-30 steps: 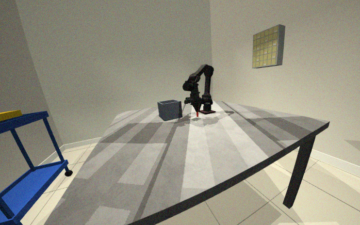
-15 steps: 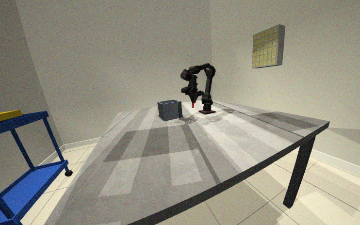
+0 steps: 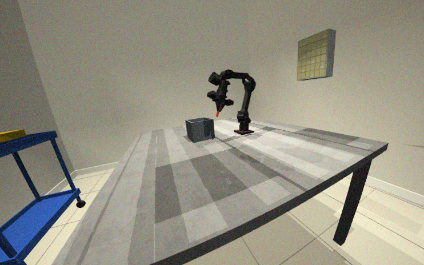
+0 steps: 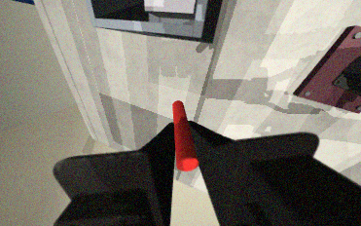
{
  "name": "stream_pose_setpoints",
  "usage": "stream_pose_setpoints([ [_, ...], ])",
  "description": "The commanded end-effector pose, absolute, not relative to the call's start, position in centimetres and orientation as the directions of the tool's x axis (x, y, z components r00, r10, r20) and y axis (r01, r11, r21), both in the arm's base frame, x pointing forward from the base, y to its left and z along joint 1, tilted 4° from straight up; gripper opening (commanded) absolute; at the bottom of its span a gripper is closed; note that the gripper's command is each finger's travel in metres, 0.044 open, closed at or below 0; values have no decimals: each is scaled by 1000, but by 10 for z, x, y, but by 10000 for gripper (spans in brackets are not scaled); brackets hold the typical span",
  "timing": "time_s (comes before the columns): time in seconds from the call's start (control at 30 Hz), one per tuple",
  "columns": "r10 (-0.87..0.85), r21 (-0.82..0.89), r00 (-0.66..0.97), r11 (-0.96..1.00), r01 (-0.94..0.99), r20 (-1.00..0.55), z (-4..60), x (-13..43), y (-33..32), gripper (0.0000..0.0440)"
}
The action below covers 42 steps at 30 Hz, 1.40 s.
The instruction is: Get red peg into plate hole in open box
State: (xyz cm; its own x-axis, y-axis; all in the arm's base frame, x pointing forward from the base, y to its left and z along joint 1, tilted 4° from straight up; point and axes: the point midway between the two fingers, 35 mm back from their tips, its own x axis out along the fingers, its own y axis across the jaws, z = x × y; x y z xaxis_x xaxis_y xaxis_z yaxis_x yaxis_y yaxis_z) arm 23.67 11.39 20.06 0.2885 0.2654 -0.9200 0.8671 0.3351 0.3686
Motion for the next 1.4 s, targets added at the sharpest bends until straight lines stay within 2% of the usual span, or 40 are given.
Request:
stream_pose_setpoints([
  [0.0,230,375,311,331,866,-922,207,244,100,0],
  [0.6,111,299,279,269,916,-954,205,274,36,0],
  [1.37,105,204,183,243,948,-977,165,311,-15,0],
])
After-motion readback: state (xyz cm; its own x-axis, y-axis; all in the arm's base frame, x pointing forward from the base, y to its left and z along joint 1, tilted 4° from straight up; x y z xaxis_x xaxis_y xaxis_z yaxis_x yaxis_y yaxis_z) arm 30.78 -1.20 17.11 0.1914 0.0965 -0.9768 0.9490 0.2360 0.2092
